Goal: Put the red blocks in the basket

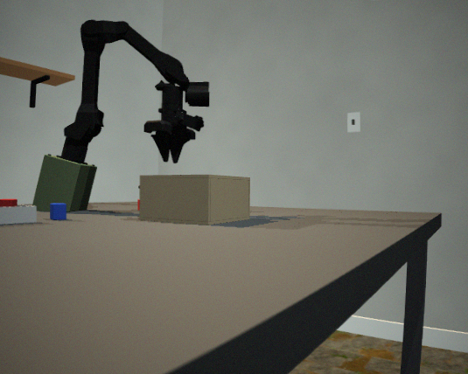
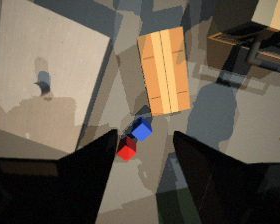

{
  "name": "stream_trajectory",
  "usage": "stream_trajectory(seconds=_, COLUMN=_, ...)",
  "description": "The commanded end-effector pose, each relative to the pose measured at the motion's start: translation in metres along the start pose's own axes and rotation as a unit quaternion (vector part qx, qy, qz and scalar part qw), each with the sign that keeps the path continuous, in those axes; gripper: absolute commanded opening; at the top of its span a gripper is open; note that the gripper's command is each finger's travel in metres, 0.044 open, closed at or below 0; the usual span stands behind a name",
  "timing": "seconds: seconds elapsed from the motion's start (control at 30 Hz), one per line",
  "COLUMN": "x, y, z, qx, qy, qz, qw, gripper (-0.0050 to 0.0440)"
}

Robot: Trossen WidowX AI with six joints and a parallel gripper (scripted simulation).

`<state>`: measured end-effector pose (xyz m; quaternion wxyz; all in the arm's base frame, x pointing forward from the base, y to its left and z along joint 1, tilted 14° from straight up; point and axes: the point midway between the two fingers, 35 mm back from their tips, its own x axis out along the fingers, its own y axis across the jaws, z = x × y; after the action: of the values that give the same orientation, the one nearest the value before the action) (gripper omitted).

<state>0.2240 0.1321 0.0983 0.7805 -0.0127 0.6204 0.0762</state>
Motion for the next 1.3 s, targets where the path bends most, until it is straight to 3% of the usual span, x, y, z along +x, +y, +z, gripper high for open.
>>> stream_trajectory(seconds=0.0, x=0.000, y=0.013, z=-0.034, qx=0.142, qy=-0.004, qz=-0.001, qw=0.990, gripper=0.0233)
stream_trajectory(seconds=0.1, x=0.000, y=0.020, z=-0.059, qx=0.211, qy=-0.004, qz=-0.001, qw=0.977, gripper=0.0233)
stream_trajectory(seconds=0.3, x=0.000, y=0.023, z=-0.081, qx=0.279, qy=-0.004, qz=-0.001, qw=0.960, gripper=0.0233)
stream_trajectory(seconds=0.37, x=0.000, y=0.024, z=-0.101, qx=0.343, qy=-0.004, qz=0.000, qw=0.939, gripper=0.0233)
stream_trajectory(seconds=0.6, x=0.000, y=0.024, z=-0.102, qx=0.344, qy=-0.004, qz=0.000, qw=0.939, gripper=0.0233)
stream_trajectory(seconds=0.67, x=0.013, y=0.024, z=-0.102, qx=0.344, qy=-0.004, qz=0.000, qw=0.939, gripper=0.0233)
stream_trajectory(seconds=0.73, x=0.013, y=0.024, z=-0.102, qx=0.344, qy=-0.004, qz=0.000, qw=0.939, gripper=0.0233)
stream_trajectory(seconds=1.17, x=0.100, y=0.024, z=-0.101, qx=0.344, qy=-0.004, qz=0.000, qw=0.939, gripper=0.0233)
stream_trajectory(seconds=1.27, x=0.101, y=0.024, z=-0.101, qx=0.344, qy=-0.004, qz=0.000, qw=0.939, gripper=0.0233)
